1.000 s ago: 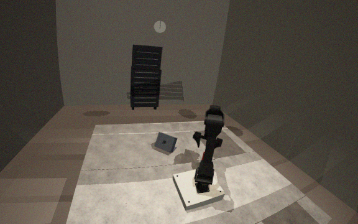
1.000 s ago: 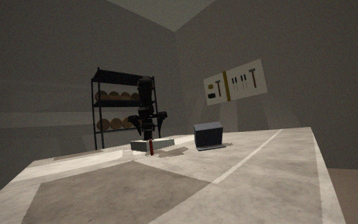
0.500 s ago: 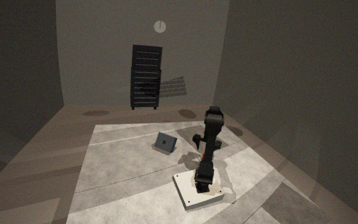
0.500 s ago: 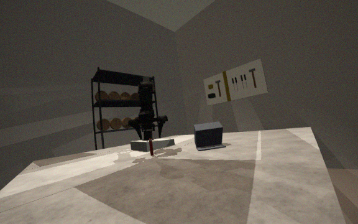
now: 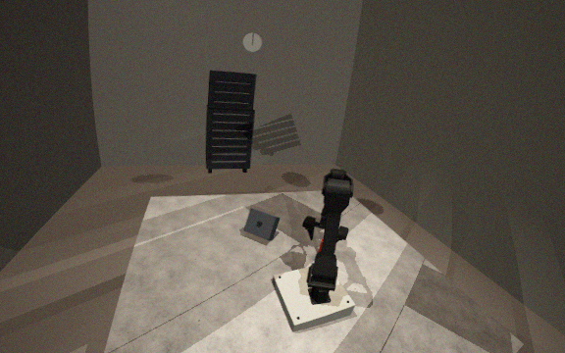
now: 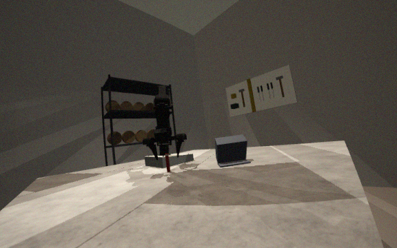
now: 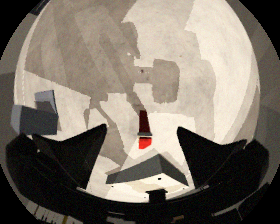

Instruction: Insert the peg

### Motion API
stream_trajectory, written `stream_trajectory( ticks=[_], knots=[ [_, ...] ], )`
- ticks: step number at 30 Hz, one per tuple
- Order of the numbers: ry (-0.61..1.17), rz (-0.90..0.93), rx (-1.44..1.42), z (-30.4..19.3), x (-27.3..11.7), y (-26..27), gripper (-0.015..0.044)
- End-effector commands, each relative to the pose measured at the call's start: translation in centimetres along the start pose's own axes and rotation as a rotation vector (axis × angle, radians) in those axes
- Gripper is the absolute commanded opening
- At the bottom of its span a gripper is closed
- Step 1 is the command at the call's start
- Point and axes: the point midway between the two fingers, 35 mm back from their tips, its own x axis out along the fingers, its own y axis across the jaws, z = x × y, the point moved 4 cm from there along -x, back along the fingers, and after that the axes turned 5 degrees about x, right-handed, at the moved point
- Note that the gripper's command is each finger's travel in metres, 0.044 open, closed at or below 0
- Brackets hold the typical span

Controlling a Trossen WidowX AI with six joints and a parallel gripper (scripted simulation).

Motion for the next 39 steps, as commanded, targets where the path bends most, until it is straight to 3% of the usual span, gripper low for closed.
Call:
stream_trajectory(
  ticks=[1, 11, 26, 33, 39],
  knots=[
    [0.005, -0.005, 0.005, -0.1, 0.8, -0.1, 0.044],
    [0.005, -0.005, 0.005, -0.3, 2.0, -0.1, 0.044],
    [0.003, -0.001, 0.0, -0.2, 1.7, -0.1, 0.0046],
    [0.003, -0.001, 0.0, -0.2, 1.7, -0.1, 0.0],
    [0.003, -0.001, 0.001, 0.0, 0.7, 0.0, 0.0]
  ],
)
